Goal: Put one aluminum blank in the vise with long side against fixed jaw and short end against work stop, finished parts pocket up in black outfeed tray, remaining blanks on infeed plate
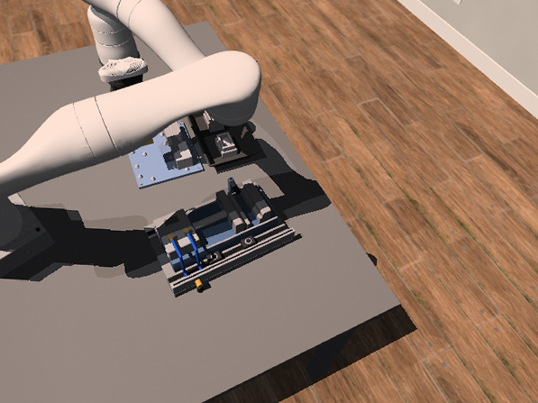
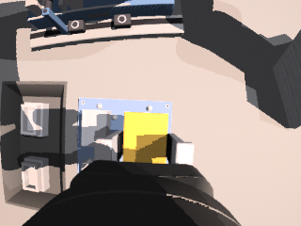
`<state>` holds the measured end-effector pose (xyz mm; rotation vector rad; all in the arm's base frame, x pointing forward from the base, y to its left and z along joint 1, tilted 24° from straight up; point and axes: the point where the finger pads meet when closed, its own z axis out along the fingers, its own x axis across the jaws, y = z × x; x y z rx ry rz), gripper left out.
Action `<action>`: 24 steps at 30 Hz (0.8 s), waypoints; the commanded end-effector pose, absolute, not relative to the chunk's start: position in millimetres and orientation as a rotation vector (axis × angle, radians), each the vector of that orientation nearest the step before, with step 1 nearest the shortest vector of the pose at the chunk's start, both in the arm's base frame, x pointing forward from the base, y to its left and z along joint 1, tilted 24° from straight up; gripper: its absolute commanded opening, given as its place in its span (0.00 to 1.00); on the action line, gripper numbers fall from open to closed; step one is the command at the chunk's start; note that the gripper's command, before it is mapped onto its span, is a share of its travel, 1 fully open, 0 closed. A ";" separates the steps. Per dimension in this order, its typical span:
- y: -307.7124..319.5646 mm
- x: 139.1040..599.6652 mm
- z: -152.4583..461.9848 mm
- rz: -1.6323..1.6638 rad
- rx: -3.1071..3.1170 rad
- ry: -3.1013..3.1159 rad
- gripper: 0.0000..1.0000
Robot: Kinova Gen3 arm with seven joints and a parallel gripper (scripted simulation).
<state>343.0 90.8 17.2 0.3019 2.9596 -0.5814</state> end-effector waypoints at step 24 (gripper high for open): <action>93.6 339.1 17.1 -0.589 0.296 2.962 0.00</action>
